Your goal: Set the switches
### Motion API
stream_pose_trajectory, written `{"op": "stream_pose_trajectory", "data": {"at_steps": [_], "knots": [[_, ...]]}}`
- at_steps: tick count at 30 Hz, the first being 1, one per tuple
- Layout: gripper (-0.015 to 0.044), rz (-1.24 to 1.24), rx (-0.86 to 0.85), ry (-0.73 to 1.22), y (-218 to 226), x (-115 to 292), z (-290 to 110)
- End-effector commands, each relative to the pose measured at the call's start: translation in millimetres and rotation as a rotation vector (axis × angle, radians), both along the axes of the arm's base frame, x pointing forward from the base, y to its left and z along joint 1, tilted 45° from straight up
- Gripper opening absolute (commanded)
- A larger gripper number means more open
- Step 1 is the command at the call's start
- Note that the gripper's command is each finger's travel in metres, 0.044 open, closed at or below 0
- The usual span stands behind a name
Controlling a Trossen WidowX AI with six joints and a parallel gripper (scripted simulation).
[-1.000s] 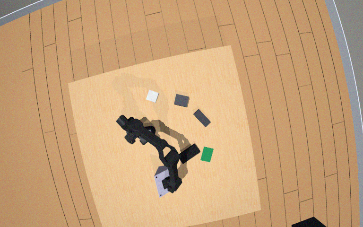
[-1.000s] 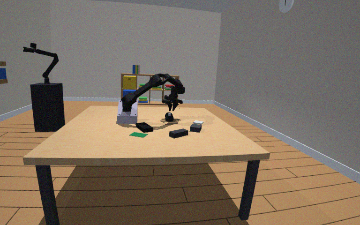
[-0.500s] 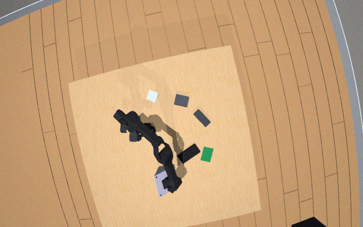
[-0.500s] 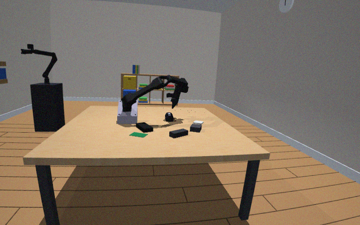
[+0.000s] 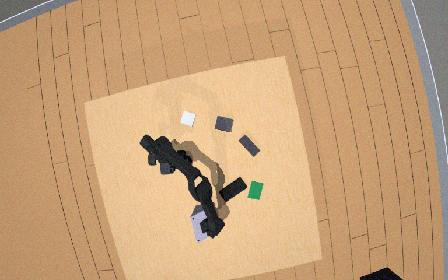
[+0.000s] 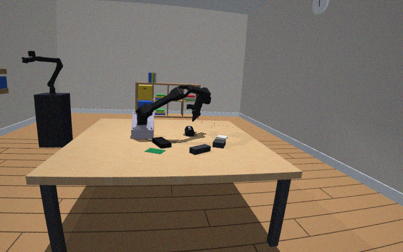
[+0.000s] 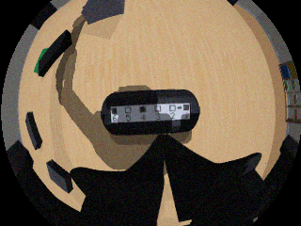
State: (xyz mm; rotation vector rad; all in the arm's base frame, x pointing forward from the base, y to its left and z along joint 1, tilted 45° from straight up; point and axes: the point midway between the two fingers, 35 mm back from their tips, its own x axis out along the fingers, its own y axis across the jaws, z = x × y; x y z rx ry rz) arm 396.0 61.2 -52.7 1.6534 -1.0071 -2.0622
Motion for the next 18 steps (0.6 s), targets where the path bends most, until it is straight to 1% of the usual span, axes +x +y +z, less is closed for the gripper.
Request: {"op": "stream_pose_trajectory", "data": {"at_steps": [1,5,8,18], "knots": [[0.0000,0.003,0.003,0.011,0.0,-0.9,-1.4],[0.0000,0.003,0.003,0.011,0.0,-0.9,-1.4],[0.0079,-0.026,-0.012,-0.025,1.0,-1.3,-3.0],[0.0341,-0.460,-0.198,-0.580,14.7,-9.9,-26.0]]}}
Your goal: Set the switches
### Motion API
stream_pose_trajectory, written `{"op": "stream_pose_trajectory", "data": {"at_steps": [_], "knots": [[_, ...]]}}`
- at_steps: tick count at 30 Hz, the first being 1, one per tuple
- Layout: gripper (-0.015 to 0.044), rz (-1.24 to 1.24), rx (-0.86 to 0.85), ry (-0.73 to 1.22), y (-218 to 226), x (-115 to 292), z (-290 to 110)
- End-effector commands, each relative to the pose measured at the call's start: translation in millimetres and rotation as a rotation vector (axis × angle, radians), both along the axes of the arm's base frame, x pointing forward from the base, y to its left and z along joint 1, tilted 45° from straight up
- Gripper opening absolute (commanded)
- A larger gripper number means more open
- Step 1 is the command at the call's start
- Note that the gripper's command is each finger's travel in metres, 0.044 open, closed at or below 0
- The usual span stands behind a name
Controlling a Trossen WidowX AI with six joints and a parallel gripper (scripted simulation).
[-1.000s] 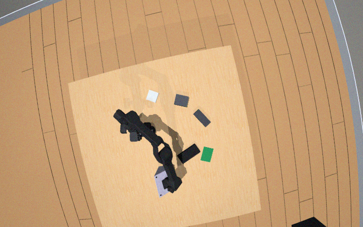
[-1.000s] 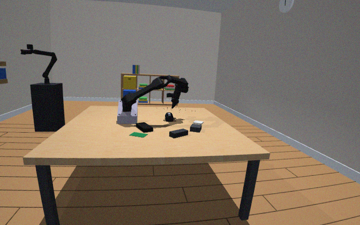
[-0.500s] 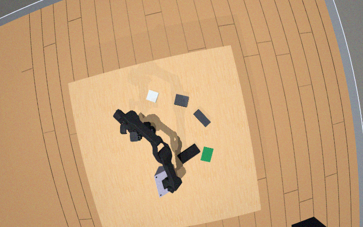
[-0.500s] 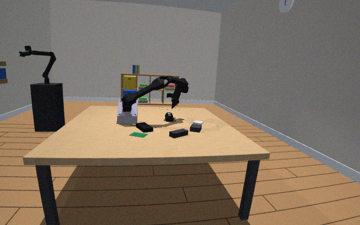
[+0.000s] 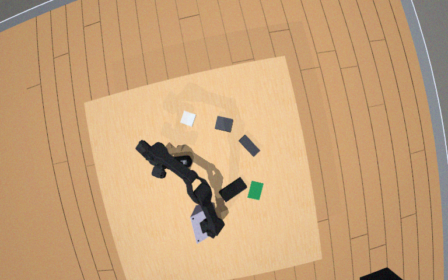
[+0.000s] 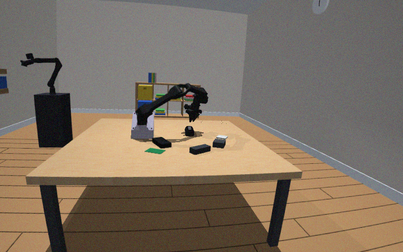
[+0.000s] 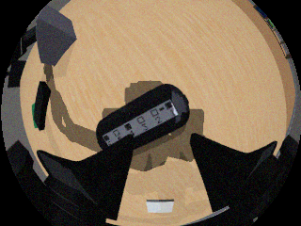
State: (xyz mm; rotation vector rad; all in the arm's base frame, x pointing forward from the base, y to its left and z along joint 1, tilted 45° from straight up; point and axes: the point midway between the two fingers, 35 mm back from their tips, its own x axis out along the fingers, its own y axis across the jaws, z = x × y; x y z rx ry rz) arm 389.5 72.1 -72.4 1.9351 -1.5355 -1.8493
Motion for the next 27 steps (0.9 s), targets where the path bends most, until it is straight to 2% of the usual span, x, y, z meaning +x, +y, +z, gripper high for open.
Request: {"op": "stream_pose_trajectory", "data": {"at_steps": [1,4,11,27], "knots": [[0.0368,-0.217,-0.081,-0.291,5.0,-4.6,-8.4],[0.0440,-0.351,-0.117,-0.466,8.5,-8.5,-14.5],[0.0440,-0.640,-0.162,-0.837,14.8,-18.3,-26.1],[0.0440,-0.647,-0.162,-0.847,14.2,-18.6,-27.1]]}}
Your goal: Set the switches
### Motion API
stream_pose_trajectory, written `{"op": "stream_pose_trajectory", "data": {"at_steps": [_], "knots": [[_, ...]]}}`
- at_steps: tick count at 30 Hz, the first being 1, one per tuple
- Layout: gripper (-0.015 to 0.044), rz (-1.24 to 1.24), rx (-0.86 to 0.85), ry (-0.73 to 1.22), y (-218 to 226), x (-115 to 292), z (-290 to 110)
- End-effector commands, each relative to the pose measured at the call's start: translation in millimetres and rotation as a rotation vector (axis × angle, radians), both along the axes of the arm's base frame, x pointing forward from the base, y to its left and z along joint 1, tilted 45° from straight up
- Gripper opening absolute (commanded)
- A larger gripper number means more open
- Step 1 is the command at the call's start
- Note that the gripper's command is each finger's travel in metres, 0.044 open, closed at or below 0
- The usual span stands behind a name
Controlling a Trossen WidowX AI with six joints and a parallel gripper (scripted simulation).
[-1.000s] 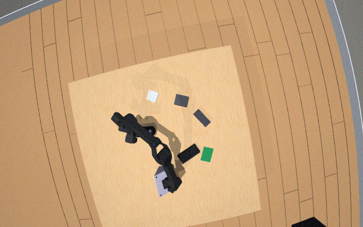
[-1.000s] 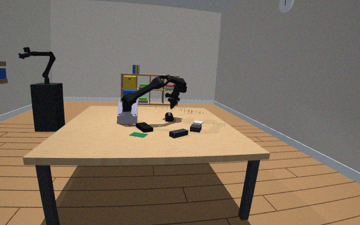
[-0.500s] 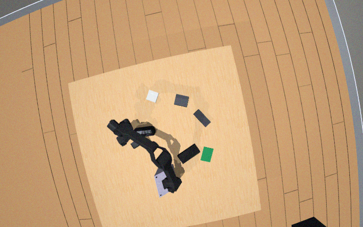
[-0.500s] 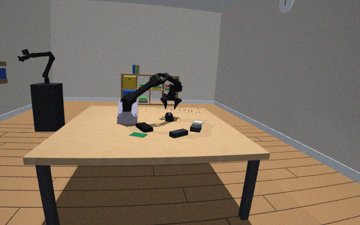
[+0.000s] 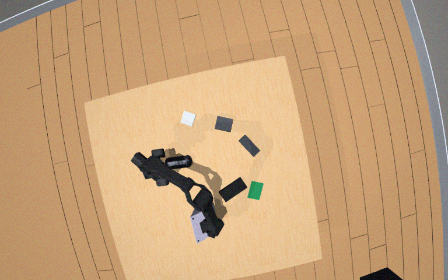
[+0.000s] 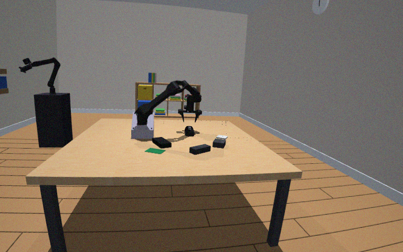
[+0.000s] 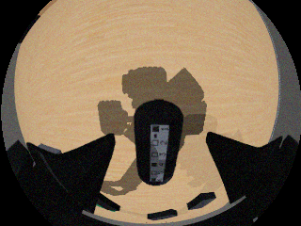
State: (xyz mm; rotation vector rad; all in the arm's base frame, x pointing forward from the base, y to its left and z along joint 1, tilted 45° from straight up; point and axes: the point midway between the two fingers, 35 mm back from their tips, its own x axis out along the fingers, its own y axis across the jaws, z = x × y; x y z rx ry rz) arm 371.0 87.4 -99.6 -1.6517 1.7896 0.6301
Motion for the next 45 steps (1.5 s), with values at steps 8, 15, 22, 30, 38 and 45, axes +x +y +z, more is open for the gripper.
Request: {"op": "stream_pose_trajectory", "data": {"at_steps": [8,15,22,30,38,45], "knots": [[0.0440,-0.009,-0.003,-0.014,-10.0,0.3,-9.4],[0.0440,-0.009,-0.004,-0.014,-18.0,0.4,-17.6],[0.0440,-0.009,-0.004,-0.014,-26.2,0.0,-25.7],[0.0440,-0.010,-0.005,-0.013,-35.5,-0.8,-34.7],[0.0440,-0.010,-0.007,-0.013,-43.1,-1.8,-41.8],[0.0335,-0.010,-0.007,-0.013,-43.1,-1.8,-41.8]]}}
